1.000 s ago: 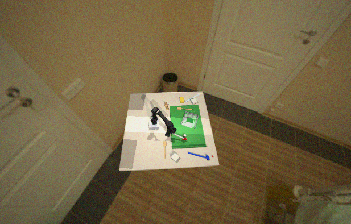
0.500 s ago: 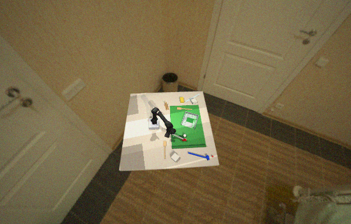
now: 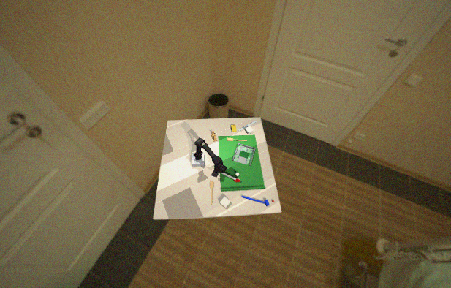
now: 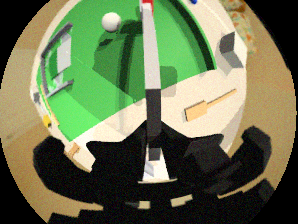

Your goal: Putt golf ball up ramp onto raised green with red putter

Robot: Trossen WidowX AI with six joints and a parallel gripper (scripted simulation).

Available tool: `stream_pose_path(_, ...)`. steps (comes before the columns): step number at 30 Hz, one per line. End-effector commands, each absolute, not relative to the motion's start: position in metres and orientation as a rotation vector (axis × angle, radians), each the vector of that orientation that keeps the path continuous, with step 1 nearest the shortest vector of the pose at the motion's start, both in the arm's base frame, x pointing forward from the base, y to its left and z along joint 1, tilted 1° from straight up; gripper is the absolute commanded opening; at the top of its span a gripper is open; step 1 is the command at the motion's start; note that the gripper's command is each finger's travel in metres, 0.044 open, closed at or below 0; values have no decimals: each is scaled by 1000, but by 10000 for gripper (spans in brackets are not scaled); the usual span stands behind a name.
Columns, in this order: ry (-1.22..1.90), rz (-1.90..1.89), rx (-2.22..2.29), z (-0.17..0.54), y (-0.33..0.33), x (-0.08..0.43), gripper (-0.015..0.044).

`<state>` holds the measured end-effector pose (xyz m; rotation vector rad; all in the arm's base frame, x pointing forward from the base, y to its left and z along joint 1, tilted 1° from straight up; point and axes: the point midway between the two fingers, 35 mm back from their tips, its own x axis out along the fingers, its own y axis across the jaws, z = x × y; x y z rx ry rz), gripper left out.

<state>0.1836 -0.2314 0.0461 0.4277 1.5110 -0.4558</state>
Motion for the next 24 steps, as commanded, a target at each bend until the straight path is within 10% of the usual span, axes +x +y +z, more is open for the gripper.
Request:
stream_pose_path(1,1509,-434,418,46,-194,212,0)
stream_pose_path(24,1505,-428,419,107,-127,243,0)
